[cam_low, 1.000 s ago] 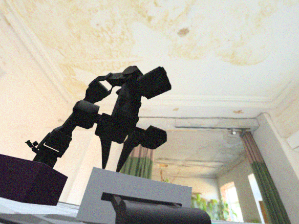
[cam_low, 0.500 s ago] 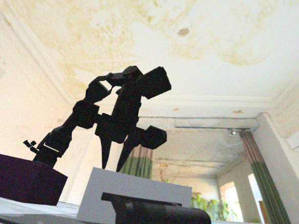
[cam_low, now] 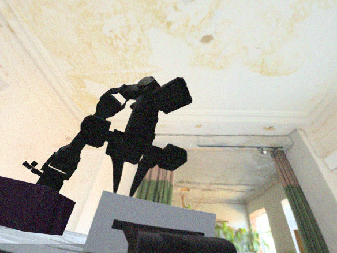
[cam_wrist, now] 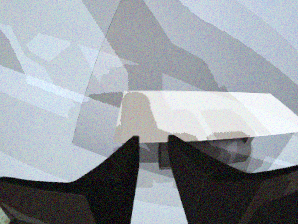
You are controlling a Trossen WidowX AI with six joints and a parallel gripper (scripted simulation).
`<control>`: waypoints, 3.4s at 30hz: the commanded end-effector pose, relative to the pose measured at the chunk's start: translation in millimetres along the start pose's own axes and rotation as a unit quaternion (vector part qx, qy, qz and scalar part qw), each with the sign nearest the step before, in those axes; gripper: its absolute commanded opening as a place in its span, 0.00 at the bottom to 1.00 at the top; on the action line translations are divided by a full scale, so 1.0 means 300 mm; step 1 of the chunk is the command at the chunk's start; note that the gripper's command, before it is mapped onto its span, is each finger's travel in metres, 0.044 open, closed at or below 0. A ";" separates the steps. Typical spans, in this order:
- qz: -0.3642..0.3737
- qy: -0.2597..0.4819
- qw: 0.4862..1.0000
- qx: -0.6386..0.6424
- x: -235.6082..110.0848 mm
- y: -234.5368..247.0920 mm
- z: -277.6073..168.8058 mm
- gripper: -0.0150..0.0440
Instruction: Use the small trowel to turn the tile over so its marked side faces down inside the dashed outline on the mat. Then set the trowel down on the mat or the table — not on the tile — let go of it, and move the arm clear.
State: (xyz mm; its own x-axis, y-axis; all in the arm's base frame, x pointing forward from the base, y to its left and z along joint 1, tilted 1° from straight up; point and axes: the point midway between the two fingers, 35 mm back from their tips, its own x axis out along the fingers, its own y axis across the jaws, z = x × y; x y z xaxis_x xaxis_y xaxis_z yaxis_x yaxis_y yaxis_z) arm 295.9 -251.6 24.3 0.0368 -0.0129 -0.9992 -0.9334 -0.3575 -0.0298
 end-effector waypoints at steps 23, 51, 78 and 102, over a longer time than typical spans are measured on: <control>-0.001 -0.003 1.000 0.001 0.006 -0.003 0.006 0.42; -0.001 -0.003 1.000 0.001 -0.003 -0.003 0.053 0.42; -0.001 -0.005 1.000 0.001 0.050 -0.004 0.236 0.42; -0.001 -0.005 0.996 0.094 -0.058 -0.007 0.162 0.42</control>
State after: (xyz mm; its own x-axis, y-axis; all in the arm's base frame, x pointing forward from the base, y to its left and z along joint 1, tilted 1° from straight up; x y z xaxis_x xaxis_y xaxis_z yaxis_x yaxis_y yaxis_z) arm 276.9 -198.5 40.8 0.0386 -0.0097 -0.9992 -0.9644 -0.2621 -0.0347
